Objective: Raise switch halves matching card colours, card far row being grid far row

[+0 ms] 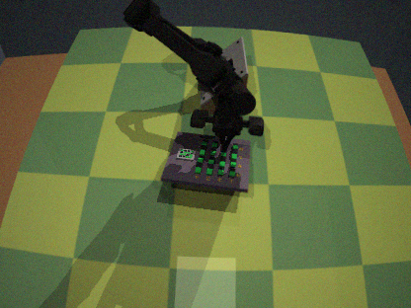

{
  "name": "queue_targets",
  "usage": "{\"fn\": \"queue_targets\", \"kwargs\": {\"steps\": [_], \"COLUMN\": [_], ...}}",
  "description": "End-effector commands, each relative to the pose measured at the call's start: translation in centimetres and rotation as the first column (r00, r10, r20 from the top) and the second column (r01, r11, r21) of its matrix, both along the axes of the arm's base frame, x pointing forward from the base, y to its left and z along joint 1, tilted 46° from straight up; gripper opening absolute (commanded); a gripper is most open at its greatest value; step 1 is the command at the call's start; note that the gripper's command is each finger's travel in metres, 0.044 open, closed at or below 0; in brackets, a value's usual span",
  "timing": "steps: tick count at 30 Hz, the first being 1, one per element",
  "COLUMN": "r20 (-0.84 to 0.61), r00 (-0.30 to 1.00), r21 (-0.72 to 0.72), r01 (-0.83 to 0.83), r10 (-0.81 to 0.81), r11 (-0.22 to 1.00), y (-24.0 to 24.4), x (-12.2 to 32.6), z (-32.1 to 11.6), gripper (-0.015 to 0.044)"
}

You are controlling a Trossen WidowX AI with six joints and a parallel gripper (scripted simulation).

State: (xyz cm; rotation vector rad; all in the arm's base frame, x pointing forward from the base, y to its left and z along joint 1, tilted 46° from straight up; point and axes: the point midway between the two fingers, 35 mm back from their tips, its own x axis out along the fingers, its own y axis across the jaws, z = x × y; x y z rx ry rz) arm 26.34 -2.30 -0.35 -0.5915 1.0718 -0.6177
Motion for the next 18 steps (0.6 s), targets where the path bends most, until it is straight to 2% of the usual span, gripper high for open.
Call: {"fn": "queue_targets", "kwargs": {"steps": [1, 18], "r20": [-0.008, -0.008], "r00": [1.0, 1.0], "r21": [-0.004, -0.004], "r01": [-0.002, -0.002], "r10": [0.002, 0.002], "r11": [1.0, 1.0], "y": [-0.14, -0.31], "x": [-0.14, -0.07], "z": [-0.13, -0.27], "gripper": [0.0, 0.0]}}
